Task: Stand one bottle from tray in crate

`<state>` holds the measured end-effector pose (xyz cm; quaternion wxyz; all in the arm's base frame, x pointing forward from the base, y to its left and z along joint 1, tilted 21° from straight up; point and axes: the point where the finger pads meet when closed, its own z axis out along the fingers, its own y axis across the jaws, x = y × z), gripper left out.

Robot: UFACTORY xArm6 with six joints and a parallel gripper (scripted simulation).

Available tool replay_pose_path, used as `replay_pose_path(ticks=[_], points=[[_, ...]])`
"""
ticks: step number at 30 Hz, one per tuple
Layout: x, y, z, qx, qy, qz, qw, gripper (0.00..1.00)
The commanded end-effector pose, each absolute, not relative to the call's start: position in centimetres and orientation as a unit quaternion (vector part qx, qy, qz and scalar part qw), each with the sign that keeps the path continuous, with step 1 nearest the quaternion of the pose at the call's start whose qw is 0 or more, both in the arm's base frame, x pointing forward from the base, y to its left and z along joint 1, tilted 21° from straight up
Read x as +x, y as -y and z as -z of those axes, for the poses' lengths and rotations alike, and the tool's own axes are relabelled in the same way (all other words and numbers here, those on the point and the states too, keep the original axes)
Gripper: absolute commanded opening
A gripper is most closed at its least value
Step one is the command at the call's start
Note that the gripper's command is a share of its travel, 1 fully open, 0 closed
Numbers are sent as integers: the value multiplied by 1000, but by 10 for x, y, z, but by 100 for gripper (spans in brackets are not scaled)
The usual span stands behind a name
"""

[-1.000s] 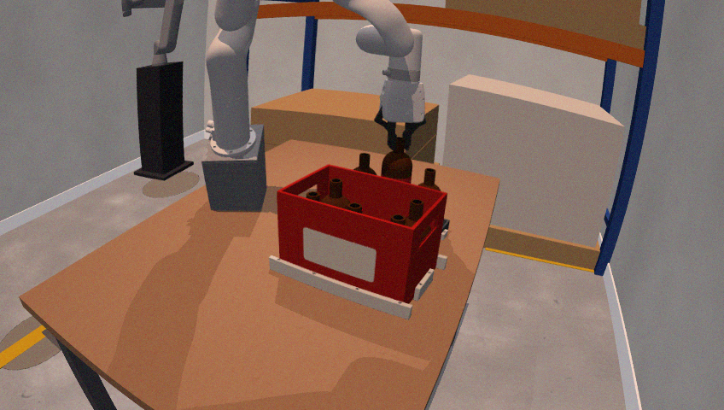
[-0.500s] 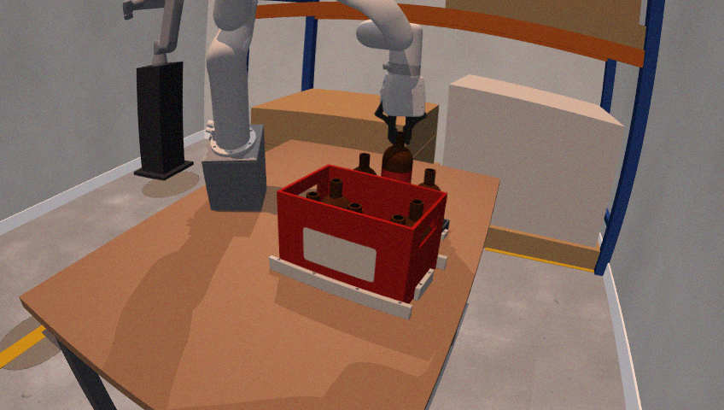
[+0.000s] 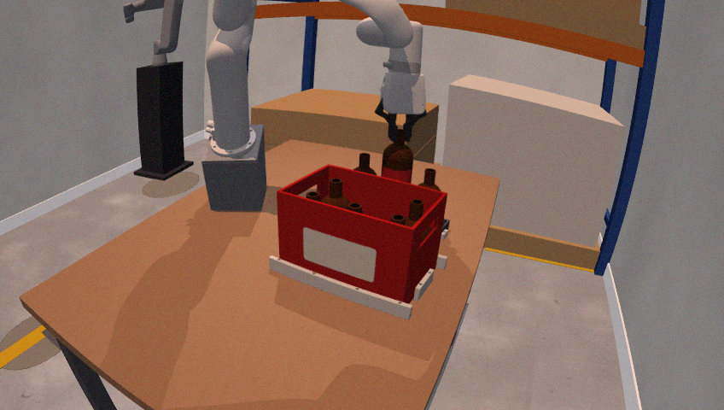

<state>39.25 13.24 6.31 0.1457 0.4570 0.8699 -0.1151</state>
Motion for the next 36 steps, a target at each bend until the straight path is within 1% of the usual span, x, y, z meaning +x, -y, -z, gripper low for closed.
replay_pose_path(ticks=[1, 36], points=[[394, -133, -64, 457, -870, 113, 147, 0], [392, -136, -73, 457, -870, 113, 147, 0]])
